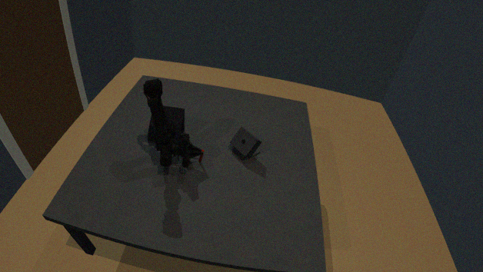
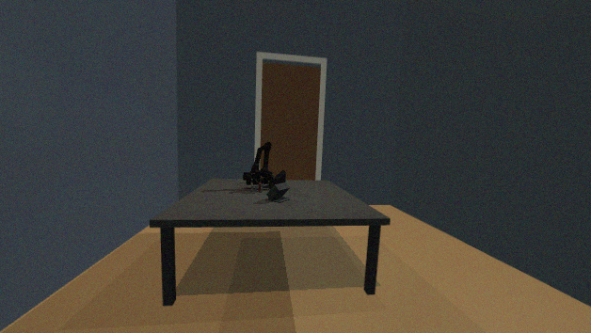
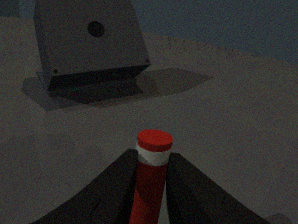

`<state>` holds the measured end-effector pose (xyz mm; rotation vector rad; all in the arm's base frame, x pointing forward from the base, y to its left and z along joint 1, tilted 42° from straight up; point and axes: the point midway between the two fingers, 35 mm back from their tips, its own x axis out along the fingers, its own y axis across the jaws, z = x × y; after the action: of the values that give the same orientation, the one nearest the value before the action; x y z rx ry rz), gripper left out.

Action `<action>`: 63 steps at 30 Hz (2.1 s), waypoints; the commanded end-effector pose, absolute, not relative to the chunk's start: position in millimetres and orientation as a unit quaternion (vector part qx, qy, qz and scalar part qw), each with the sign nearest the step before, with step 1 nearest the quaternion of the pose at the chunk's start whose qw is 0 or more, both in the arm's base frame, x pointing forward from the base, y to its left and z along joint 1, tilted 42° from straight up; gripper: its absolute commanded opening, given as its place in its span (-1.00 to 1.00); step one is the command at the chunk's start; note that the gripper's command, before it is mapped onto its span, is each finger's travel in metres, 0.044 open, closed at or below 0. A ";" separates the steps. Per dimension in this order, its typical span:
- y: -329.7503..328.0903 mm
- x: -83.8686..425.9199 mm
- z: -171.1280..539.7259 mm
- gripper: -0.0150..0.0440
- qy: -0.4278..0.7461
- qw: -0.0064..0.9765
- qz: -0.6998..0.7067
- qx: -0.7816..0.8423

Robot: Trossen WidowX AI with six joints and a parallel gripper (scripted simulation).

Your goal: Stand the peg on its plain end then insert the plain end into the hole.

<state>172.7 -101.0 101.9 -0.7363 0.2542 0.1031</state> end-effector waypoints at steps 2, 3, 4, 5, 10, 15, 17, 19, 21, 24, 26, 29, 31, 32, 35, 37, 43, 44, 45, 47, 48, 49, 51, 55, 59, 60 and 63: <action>-102.5 172.6 100.4 -0.32 0.124 0.924 0.050 -0.360; -103.0 172.6 100.4 -0.32 0.124 0.923 0.049 -0.360; -103.4 172.6 100.5 -0.32 0.124 0.923 0.049 -0.361; -103.8 172.5 100.4 -0.32 0.124 0.923 0.048 -0.362; -105.8 172.4 100.2 -0.32 0.124 0.921 0.046 -0.366; -106.0 171.8 101.1 -0.32 0.124 0.921 0.045 -0.367; -106.1 171.1 101.5 -0.32 0.123 0.920 0.045 -0.369; -106.4 170.5 101.5 -0.32 0.122 0.920 0.046 -0.370; -106.8 170.0 101.5 -0.32 0.122 0.919 0.045 -0.371; -107.5 169.1 101.6 -0.32 0.121 0.918 0.045 -0.374; -108.1 168.5 101.6 -0.32 0.120 0.918 0.045 -0.376; -109.0 167.6 101.5 -0.32 0.119 0.917 0.046 -0.379; -109.4 167.1 101.5 -0.32 0.117 0.916 0.046 -0.381; -109.6 166.9 101.5 -0.32 0.116 0.916 0.046 -0.382; -110.0 166.3 101.6 -0.32 0.114 0.915 0.048 -0.384; -110.2 165.9 101.6 -0.32 0.112 0.915 0.048 -0.385; -110.9 164.8 101.7 -0.32 0.106 0.913 0.051 -0.389; -111.0 164.7 101.7 -0.32 0.105 0.913 0.051 -0.390; -111.1 164.5 101.7 -0.32 0.104 0.913 0.052 -0.391; -111.3 164.2 101.7 -0.32 0.102 0.913 0.053 -0.392; -111.4 164.1 101.7 -0.32 0.101 0.913 0.053 -0.393; -111.5 163.9 101.7 -0.32 0.101 0.912 0.053 -0.393; -111.7 163.7 101.7 -0.32 0.099 0.912 0.054 -0.394; -112.2 163.2 101.7 -0.32 0.095 0.911 0.056 -0.397; -112.6 162.8 101.8 -0.32 0.091 0.911 0.058 -0.399; -112.8 162.7 101.8 -0.32 0.090 0.910 0.058 -0.399; -113.2 162.5 101.9 -0.32 0.088 0.910 0.059 -0.401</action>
<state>163.3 -111.0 102.9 -0.8282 0.1778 0.1232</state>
